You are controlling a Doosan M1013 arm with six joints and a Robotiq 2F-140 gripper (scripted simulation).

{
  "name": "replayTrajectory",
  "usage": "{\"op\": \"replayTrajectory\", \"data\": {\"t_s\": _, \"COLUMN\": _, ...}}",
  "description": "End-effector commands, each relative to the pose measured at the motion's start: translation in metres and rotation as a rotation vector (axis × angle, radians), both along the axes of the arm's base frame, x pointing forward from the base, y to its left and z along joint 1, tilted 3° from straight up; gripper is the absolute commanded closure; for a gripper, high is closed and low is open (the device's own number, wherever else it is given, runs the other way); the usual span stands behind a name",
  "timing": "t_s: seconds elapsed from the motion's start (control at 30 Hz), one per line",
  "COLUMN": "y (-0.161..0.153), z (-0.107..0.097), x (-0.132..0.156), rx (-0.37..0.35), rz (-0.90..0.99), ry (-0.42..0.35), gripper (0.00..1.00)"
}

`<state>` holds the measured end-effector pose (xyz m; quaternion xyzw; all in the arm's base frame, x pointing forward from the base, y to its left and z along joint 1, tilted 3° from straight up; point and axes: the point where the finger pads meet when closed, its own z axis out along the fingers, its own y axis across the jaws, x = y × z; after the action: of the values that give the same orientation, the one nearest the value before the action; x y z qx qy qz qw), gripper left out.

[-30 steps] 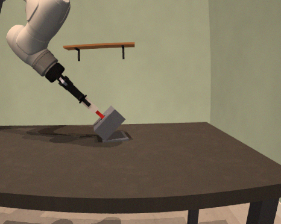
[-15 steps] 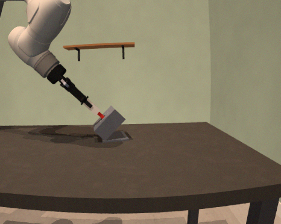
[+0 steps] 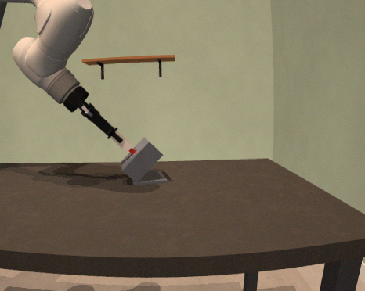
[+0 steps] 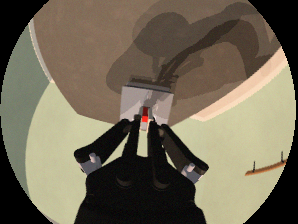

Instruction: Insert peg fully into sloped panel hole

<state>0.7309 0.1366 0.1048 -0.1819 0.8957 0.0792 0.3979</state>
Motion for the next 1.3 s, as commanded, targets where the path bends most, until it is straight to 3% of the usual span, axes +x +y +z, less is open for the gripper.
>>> {"op": "replayTrajectory", "data": {"t_s": 0.0, "y": 0.000, "z": 0.000, "x": 0.000, "rx": 0.000, "rz": 0.000, "ry": 0.000, "gripper": 1.00}}
{"op": "replayTrajectory", "data": {"t_s": 0.23, "y": 0.000, "z": 0.000, "x": 0.000, "rx": 0.000, "rz": 0.000, "ry": 0.000, "gripper": 1.00}}
{"op": "replayTrajectory", "data": {"t_s": 0.9, "y": 0.000, "z": 0.001, "x": 0.000, "rx": 0.000, "rz": 0.000, "ry": 0.000, "gripper": 0.68}}
{"op": "replayTrajectory", "data": {"t_s": 1.27, "y": -0.006, "z": 0.018, "x": -0.015, "rx": 0.003, "rz": 0.003, "ry": -0.001, "gripper": 0.52}}
